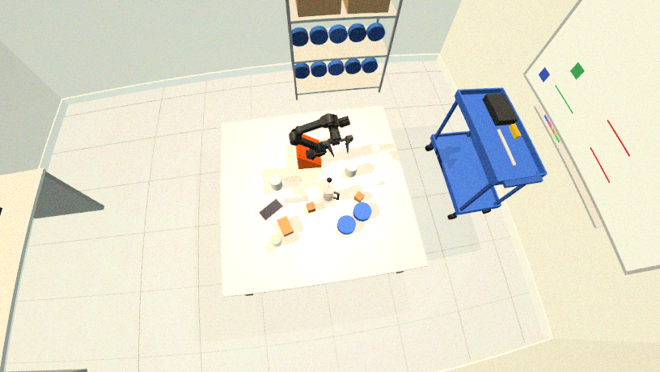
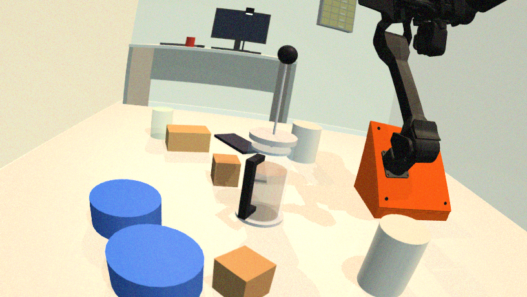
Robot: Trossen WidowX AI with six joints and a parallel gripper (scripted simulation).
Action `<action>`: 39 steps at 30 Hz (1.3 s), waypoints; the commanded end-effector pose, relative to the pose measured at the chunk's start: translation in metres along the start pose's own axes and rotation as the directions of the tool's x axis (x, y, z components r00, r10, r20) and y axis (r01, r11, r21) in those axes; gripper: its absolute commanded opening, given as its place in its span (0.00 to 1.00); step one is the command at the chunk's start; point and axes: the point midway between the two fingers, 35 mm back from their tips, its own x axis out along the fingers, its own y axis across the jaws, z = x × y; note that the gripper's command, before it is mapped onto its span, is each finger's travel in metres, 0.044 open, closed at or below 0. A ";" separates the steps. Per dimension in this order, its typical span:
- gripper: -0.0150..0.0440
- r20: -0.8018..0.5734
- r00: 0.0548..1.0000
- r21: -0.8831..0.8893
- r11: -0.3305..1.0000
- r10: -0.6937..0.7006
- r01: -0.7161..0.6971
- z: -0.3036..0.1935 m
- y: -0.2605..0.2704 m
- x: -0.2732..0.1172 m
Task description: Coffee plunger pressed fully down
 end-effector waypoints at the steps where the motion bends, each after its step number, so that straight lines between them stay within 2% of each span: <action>1: 0.98 0.003 1.000 0.000 1.000 0.004 -0.004 0.001 -0.001 -0.001; 2: 1.00 0.006 1.000 -0.001 1.000 0.009 -0.009 0.002 -0.001 -0.002; 10: 1.00 0.073 0.989 0.001 0.991 0.131 -0.132 0.024 -0.012 -0.017; 15: 1.00 0.129 0.954 0.045 0.960 0.270 -0.278 0.047 -0.018 -0.024; 21: 1.00 0.219 0.868 0.170 0.859 0.445 -0.483 0.075 -0.021 -0.024; 26: 1.00 0.321 0.766 0.304 0.705 0.557 -0.640 0.098 -0.023 -0.016; 31: 1.00 0.433 0.649 0.442 0.480 0.626 -0.758 0.115 -0.019 -0.002; 39: 1.00 0.624 0.503 0.608 0.033 0.598 -0.793 0.130 -0.004 0.024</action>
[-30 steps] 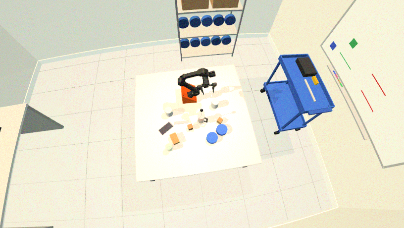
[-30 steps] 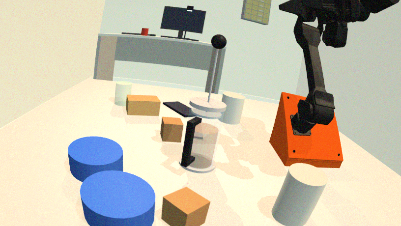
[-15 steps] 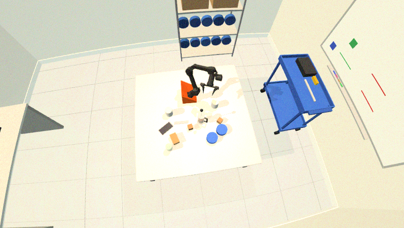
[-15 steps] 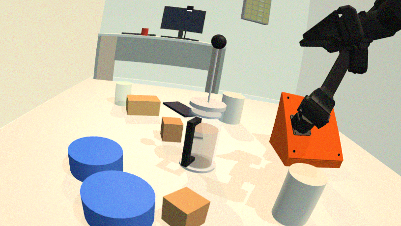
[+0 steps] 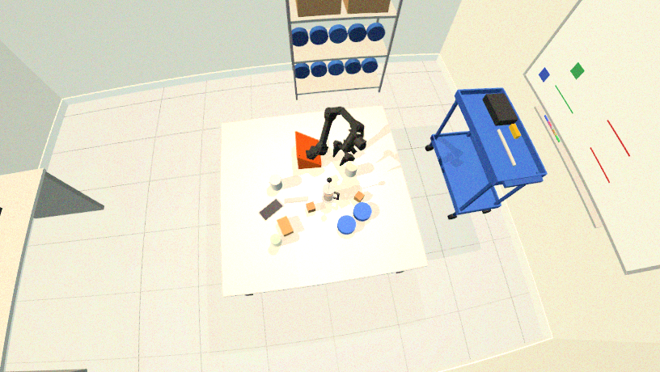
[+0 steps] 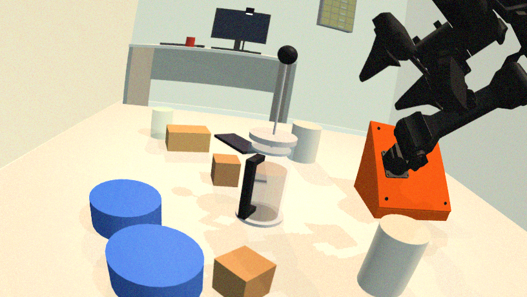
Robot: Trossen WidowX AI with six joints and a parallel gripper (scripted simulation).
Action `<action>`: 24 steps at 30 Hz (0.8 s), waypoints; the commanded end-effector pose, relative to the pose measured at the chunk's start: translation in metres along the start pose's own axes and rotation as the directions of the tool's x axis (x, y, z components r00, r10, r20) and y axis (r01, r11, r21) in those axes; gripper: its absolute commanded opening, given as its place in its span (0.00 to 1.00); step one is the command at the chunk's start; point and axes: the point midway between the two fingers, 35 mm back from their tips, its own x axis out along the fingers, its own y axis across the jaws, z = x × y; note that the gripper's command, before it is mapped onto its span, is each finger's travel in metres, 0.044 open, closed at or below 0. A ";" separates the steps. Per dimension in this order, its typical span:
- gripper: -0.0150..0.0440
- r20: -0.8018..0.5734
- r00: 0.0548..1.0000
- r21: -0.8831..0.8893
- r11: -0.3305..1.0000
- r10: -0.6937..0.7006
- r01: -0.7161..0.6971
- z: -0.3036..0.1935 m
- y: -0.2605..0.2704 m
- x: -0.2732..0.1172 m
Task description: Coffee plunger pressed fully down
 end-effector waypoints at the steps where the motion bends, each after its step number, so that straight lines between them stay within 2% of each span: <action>1: 1.00 0.084 0.993 0.235 0.967 0.086 -0.103 -0.001 -0.007 0.016; 8: 1.00 0.266 0.957 0.569 0.781 0.120 -0.256 -0.015 -0.024 0.038; 13: 1.00 0.388 0.921 0.776 0.525 0.039 -0.349 -0.038 -0.039 0.053; 19: 1.00 0.501 0.849 0.851 0.271 -0.166 -0.449 -0.069 -0.054 0.056; 24: 1.00 0.527 0.693 0.809 0.039 -0.493 -0.587 -0.113 -0.077 0.041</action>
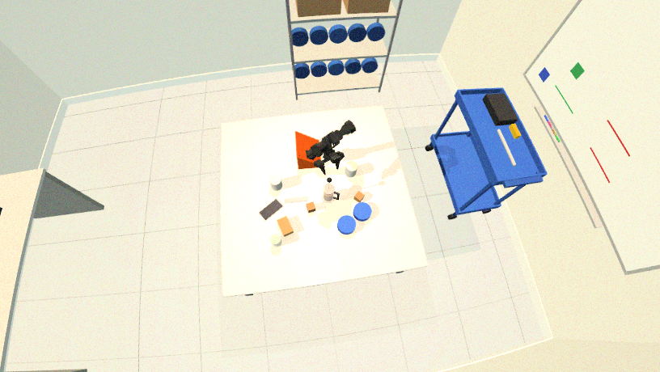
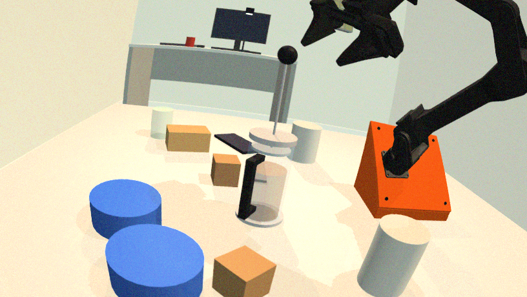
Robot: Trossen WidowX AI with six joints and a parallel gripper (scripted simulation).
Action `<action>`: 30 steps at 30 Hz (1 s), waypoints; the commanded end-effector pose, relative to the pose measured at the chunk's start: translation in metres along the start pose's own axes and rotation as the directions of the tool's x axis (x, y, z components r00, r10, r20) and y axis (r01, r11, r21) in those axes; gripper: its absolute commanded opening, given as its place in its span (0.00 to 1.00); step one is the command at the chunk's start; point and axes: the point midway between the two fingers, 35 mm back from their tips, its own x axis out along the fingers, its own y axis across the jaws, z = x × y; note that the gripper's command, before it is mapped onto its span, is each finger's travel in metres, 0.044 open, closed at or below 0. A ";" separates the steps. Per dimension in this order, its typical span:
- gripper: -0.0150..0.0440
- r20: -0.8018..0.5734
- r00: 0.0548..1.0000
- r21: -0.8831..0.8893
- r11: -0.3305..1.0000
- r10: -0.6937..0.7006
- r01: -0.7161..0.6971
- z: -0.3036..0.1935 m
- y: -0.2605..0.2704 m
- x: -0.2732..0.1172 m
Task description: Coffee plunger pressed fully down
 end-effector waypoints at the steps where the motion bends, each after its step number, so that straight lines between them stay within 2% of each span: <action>1: 1.00 0.281 0.960 0.195 0.980 -0.012 -0.045 0.018 -0.030 -0.028; 4: 1.00 0.398 0.916 0.258 0.964 -0.042 -0.068 0.025 -0.044 -0.045; 15: 1.00 0.389 0.921 0.244 0.966 -0.014 -0.088 -0.008 -0.032 0.003; 30: 1.00 0.368 0.930 0.246 0.966 -0.014 -0.083 -0.008 -0.035 0.017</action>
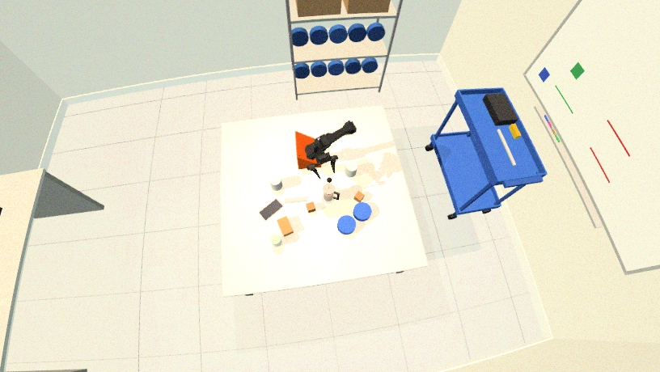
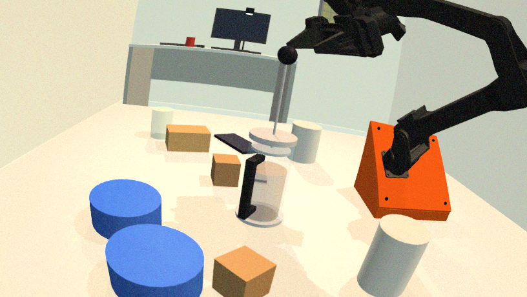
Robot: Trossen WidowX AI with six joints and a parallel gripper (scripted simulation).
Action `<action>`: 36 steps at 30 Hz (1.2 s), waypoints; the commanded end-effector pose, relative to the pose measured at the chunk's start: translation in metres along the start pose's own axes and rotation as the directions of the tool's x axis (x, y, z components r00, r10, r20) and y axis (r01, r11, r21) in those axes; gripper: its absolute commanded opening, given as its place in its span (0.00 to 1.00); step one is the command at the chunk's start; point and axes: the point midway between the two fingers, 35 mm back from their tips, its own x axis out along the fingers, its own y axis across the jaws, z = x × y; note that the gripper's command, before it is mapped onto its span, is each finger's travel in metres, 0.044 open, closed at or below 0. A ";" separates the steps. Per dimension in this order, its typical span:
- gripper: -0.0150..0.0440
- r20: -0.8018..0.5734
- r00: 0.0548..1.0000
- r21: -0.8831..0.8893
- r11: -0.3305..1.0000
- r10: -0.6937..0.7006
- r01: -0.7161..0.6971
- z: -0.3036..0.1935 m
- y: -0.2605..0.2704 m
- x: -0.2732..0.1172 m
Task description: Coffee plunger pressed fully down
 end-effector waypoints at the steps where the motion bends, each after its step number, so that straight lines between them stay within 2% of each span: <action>1: 1.00 -0.008 1.000 0.010 1.000 -0.004 0.004 -0.003 -0.002 0.006; 21: 1.00 0.016 1.000 0.009 1.000 0.005 -0.005 0.001 0.004 0.031; 32: 0.51 0.016 1.000 0.009 1.000 0.005 -0.005 0.001 0.004 0.031; 36: 0.47 0.016 1.000 0.009 1.000 0.005 -0.005 0.001 0.004 0.031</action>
